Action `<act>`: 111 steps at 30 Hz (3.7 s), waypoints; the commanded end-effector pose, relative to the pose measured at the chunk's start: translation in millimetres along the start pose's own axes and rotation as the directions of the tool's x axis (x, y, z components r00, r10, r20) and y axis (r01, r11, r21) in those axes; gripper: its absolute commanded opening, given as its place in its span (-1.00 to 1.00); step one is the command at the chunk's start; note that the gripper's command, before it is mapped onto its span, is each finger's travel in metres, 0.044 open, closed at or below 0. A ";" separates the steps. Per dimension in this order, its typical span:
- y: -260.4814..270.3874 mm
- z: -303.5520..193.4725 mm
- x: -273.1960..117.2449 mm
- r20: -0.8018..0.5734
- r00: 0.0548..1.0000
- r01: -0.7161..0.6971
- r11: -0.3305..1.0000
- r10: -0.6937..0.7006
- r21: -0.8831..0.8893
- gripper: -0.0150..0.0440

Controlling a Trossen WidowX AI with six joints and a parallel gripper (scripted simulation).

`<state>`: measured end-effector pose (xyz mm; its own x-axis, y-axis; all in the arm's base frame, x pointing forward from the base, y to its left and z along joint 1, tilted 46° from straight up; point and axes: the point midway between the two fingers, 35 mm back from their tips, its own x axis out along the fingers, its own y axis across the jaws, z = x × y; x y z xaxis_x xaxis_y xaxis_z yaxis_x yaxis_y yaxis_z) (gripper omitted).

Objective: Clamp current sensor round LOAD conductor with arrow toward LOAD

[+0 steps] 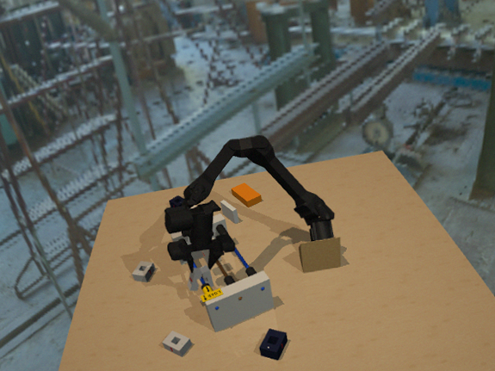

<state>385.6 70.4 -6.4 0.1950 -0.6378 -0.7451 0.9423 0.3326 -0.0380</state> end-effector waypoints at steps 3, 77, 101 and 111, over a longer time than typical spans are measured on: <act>0.2 -0.1 -0.8 0.000 1.000 -0.001 1.000 0.001 0.000 -0.49; 10.0 -0.6 5.2 0.006 0.978 0.207 0.978 -0.207 -0.012 0.49; 4.0 -3.6 34.0 0.007 0.977 0.214 0.977 -0.214 -0.004 1.00; 0.9 -3.3 49.2 0.008 0.977 0.214 0.977 -0.214 -0.004 1.00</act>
<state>397.4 46.5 -41.1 -0.0032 -0.6945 -0.7195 0.9632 0.1912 -0.1888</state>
